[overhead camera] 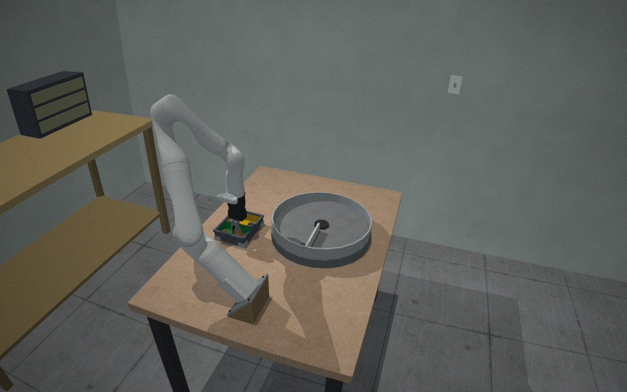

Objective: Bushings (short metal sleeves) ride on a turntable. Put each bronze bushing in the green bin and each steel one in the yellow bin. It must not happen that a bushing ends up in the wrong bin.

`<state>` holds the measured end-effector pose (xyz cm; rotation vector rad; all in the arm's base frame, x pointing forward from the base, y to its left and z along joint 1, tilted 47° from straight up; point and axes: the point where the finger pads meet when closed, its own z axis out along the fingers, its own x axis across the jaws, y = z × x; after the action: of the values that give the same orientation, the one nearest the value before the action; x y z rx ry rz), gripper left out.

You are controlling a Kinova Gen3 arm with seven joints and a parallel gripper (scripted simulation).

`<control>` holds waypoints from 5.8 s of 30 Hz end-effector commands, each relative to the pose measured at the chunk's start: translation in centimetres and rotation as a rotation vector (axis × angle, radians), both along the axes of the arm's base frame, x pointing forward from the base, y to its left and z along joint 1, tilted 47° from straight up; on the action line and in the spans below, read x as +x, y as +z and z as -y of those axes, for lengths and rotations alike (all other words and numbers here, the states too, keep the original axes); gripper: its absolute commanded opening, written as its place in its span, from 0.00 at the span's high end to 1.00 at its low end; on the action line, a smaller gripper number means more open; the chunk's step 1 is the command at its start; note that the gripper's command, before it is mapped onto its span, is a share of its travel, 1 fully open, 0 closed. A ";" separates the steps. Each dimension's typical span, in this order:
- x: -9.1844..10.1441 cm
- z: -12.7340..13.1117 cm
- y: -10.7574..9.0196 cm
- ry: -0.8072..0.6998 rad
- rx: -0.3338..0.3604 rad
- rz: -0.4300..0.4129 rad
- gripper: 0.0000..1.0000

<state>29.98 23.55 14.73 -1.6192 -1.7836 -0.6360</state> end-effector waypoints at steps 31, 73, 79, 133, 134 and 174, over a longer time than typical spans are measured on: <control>-0.1 -0.2 -0.2 0.001 0.001 -0.002 0.58; -0.1 -0.2 -0.2 0.001 0.001 -0.002 0.58; -0.1 -0.2 -0.2 0.001 0.001 -0.002 0.58; 0.0 0.6 0.6 0.002 0.001 -0.003 0.58; 0.0 0.6 0.6 0.002 0.001 -0.003 0.58; 0.2 1.5 1.5 0.002 0.001 -0.003 0.58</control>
<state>30.02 22.16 16.14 -1.6145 -1.7821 -0.6306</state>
